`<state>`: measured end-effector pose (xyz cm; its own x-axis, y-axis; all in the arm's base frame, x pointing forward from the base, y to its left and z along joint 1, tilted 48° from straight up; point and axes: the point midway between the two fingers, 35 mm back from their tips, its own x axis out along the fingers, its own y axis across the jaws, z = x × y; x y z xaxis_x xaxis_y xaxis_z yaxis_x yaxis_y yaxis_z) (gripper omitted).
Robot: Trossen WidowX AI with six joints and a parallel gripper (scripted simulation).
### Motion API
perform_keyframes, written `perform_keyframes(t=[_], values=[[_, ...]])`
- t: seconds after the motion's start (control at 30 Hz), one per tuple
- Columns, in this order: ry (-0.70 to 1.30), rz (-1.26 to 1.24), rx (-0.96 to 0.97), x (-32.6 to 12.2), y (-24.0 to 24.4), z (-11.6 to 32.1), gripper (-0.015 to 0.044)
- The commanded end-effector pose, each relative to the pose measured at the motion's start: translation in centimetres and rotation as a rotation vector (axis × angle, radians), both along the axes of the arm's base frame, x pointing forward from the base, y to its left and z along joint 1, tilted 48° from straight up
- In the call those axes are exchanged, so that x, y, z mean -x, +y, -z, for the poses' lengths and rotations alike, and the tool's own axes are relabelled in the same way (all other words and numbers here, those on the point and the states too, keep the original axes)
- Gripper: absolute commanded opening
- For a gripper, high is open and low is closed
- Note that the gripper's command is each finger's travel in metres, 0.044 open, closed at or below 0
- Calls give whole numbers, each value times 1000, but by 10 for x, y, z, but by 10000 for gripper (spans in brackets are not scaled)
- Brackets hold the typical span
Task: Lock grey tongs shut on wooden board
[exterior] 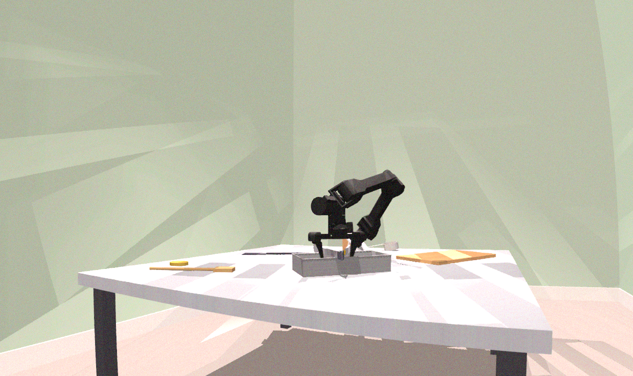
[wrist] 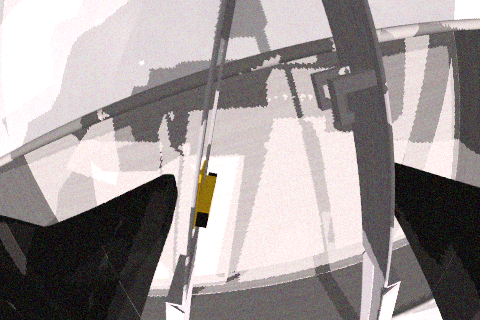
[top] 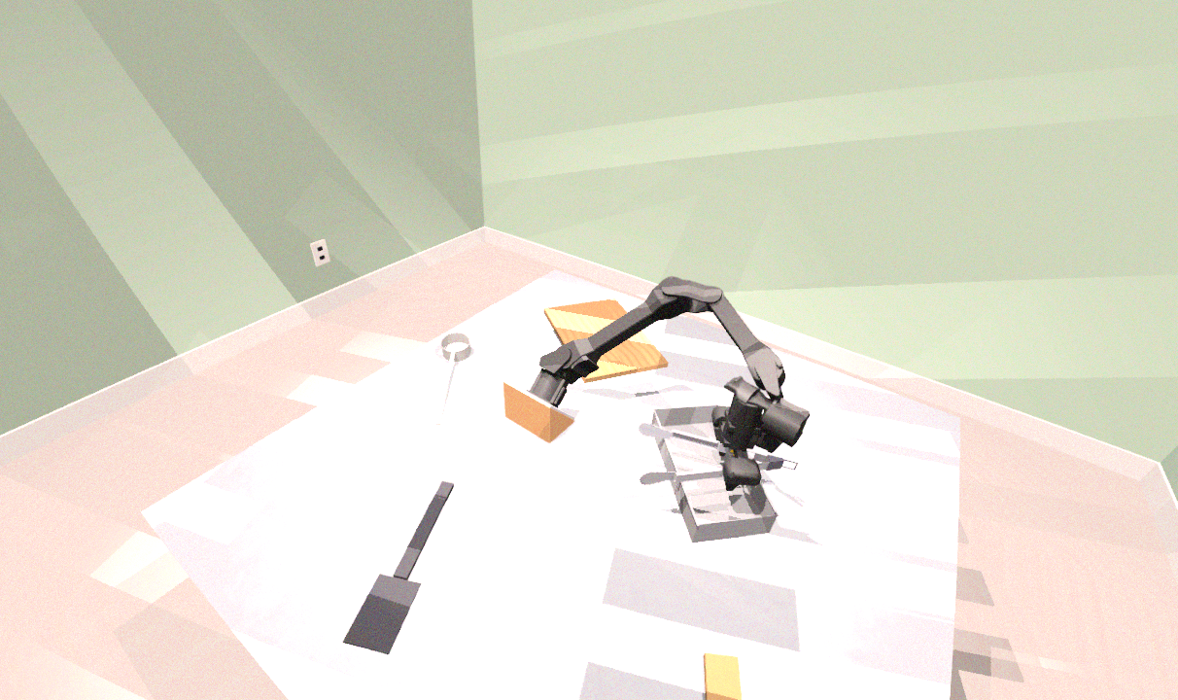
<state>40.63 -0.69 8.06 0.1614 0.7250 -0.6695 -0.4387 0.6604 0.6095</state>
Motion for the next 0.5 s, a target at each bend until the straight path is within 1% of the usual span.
perform_keyframes(t=[0.0,0.07,0.13,0.47], values=[[2,0,-5,1,6,4,440],[2,0,-5,1,6,4,440],[1,-1,-1,0,3,2,387],[1,-1,-1,0,3,2,321]])
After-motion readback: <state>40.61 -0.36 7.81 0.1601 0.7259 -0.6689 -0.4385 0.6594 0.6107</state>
